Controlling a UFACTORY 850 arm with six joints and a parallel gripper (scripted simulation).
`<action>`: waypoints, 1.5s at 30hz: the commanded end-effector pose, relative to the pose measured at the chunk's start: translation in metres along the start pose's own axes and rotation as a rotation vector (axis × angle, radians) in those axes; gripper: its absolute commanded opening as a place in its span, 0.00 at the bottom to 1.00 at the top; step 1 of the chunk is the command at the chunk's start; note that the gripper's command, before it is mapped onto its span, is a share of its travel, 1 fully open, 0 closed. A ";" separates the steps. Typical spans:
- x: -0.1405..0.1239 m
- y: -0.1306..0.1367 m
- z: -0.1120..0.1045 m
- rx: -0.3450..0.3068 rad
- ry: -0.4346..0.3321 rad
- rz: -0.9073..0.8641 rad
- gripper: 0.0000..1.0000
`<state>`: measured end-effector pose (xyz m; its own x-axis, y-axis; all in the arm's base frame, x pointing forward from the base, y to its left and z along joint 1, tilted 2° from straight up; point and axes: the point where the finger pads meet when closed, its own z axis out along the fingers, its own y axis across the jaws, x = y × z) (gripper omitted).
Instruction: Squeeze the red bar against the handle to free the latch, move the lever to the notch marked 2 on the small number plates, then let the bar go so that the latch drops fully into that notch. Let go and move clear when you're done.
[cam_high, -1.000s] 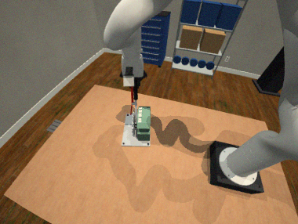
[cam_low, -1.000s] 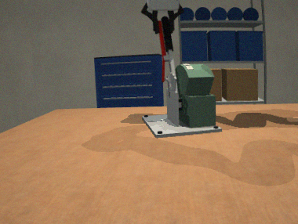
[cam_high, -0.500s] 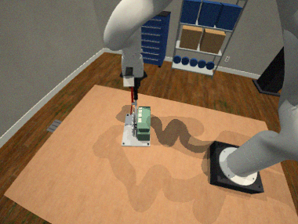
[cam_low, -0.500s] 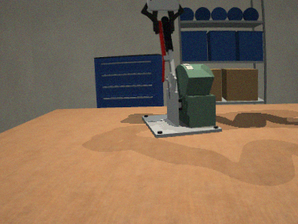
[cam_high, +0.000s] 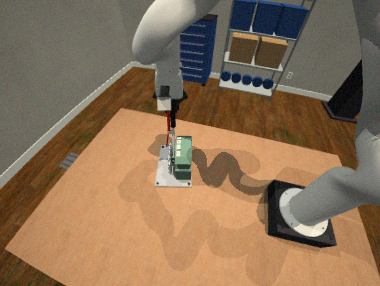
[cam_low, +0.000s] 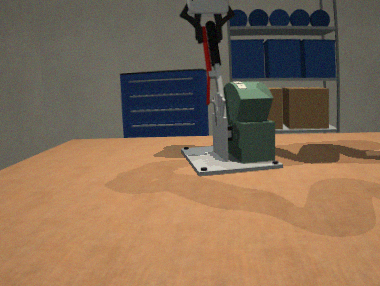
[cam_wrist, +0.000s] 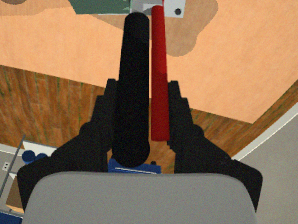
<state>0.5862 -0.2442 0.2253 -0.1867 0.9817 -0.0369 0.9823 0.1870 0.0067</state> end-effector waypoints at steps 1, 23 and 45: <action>0.000 0.000 -0.001 -0.001 0.000 0.000 0.00; 0.019 0.000 -0.008 -0.001 0.000 0.000 0.00; 0.064 0.000 -0.018 -0.001 0.000 0.000 0.00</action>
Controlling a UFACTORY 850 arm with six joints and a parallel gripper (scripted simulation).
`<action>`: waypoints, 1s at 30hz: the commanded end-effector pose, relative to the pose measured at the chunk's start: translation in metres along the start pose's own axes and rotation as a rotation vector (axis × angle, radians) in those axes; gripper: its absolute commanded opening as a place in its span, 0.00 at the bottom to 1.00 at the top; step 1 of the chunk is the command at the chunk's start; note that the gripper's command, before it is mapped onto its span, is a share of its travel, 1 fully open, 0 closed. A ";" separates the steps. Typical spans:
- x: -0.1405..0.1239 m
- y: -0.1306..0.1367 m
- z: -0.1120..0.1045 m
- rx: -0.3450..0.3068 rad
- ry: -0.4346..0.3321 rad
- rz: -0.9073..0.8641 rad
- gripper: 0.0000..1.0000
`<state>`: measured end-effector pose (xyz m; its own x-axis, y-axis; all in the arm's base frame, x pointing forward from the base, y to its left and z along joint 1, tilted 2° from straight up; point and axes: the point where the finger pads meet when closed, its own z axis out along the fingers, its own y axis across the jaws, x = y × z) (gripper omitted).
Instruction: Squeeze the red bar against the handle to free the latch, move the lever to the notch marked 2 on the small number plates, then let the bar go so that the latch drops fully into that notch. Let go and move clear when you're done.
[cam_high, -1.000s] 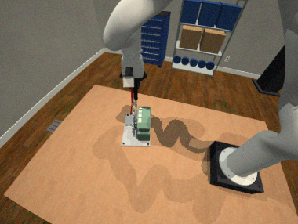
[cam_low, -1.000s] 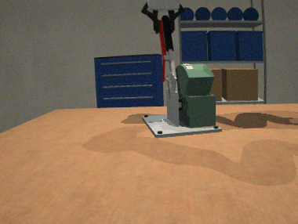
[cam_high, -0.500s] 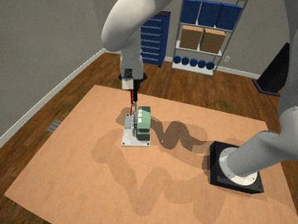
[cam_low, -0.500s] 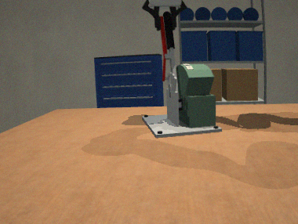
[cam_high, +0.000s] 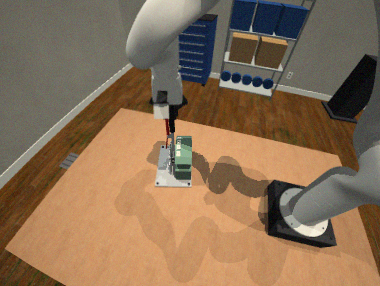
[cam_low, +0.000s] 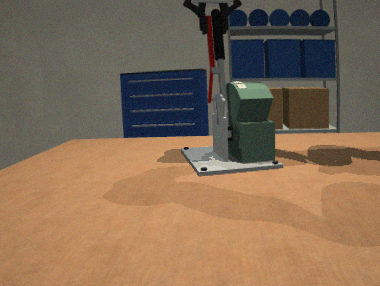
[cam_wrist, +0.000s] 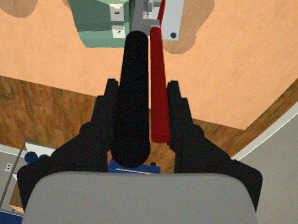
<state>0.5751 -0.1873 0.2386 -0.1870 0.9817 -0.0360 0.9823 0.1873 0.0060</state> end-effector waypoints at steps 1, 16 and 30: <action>0.009 0.001 -0.003 -0.002 -0.001 0.000 0.00; 0.020 0.001 -0.004 -0.002 -0.001 0.000 0.00; 0.020 0.001 -0.004 -0.002 -0.001 0.000 0.00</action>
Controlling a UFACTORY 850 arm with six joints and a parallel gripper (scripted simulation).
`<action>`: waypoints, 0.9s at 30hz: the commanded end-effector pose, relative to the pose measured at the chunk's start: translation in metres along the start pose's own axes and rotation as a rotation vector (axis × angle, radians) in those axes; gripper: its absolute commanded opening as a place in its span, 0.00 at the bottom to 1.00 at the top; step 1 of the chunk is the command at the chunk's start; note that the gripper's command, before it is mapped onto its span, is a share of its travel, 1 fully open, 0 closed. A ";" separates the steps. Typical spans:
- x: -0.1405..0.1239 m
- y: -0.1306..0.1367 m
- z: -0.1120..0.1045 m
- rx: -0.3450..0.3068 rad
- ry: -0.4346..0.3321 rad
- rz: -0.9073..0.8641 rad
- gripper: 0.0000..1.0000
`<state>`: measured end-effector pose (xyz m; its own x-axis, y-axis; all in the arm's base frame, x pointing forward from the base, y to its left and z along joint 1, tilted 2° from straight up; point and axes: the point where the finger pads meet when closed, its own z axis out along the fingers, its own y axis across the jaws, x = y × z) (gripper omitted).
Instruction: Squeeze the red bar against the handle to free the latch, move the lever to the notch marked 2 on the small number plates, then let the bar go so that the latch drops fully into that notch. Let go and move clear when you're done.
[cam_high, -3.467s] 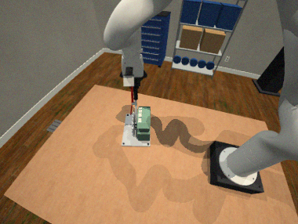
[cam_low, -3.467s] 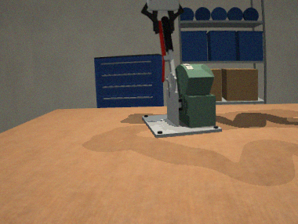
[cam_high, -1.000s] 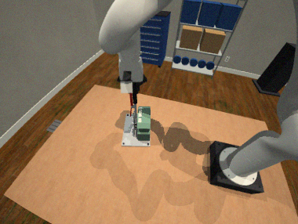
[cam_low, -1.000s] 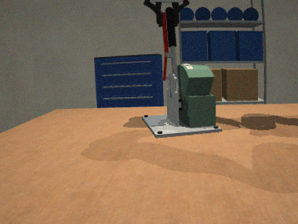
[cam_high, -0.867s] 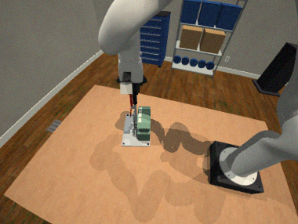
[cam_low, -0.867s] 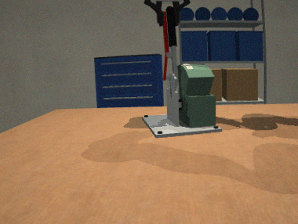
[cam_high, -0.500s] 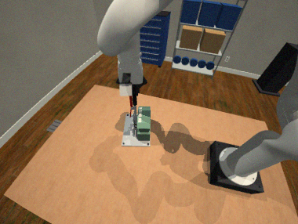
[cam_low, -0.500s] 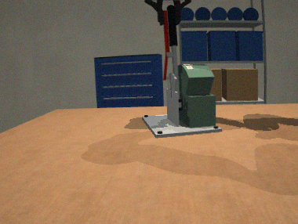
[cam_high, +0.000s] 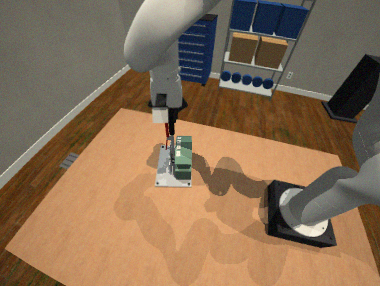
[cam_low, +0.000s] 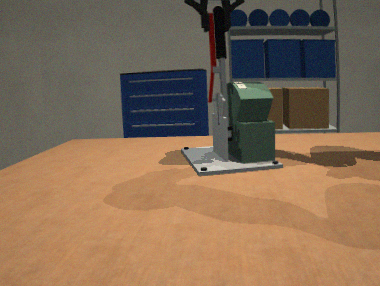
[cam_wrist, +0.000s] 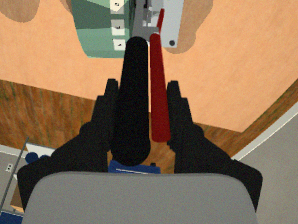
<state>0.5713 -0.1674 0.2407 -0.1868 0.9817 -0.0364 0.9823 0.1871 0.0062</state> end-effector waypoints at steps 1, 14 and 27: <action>0.000 0.001 -0.001 -0.002 -0.001 0.000 0.00; 0.007 0.001 -0.002 -0.002 -0.001 0.000 0.00; 0.036 0.001 -0.002 -0.002 -0.001 0.000 0.00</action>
<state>0.5663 -0.1406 0.2408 -0.1869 0.9817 -0.0363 0.9823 0.1873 0.0062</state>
